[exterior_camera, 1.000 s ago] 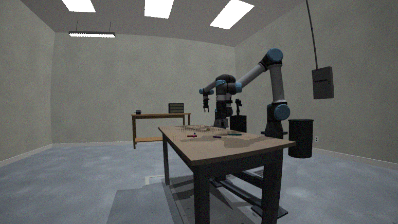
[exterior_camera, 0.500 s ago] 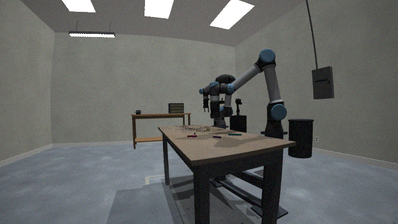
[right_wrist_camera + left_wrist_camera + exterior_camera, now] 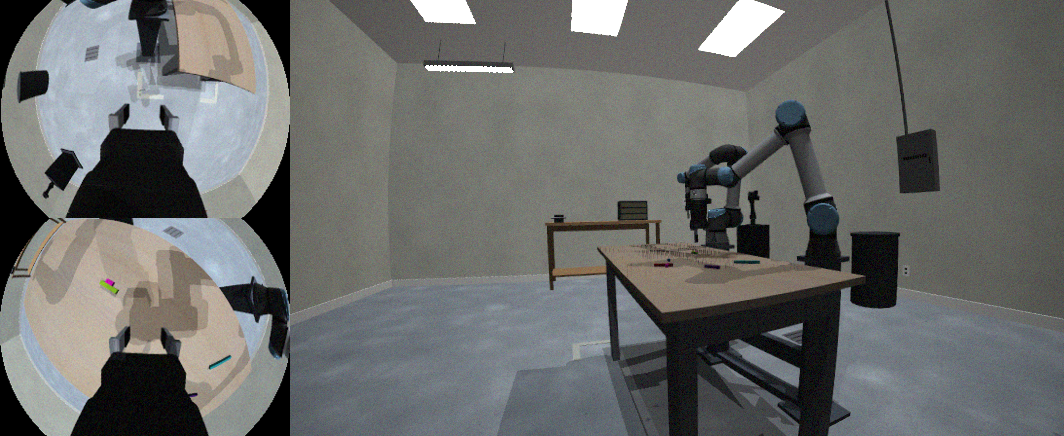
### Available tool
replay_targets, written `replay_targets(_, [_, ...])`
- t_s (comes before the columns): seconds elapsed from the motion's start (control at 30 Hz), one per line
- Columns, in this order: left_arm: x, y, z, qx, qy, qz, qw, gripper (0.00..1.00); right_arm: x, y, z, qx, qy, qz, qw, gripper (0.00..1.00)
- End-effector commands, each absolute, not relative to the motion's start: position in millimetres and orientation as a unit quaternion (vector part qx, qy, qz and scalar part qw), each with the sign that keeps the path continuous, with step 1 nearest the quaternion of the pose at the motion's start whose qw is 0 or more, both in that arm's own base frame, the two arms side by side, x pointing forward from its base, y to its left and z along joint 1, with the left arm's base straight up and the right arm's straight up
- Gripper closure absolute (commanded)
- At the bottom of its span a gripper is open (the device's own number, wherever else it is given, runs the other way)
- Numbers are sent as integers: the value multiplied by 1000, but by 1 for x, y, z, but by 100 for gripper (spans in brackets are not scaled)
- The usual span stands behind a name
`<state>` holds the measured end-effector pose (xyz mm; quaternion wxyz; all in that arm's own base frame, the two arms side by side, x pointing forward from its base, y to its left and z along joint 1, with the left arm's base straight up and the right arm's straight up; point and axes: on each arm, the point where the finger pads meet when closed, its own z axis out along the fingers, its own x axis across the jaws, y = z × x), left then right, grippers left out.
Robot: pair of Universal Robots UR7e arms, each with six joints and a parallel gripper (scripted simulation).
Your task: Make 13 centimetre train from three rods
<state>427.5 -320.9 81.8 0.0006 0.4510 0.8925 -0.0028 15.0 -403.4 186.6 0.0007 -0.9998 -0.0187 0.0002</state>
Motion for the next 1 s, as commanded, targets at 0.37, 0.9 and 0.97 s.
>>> replay_targets(0.37, [419, -369, 81, 387, 922, 0, 1, 0, 15, -404, 187, -1000, -19, 0, 0, 0])
replay_targets(0.9, [419, -369, 81, 387, 922, 0, 1, 0, 15, -404, 187, -1000, -19, 0, 0, 0])
replay_targets(0.97, [419, -369, 81, 387, 922, 0, 1, 0, 15, -404, 187, -1000, -19, 0, 0, 0])
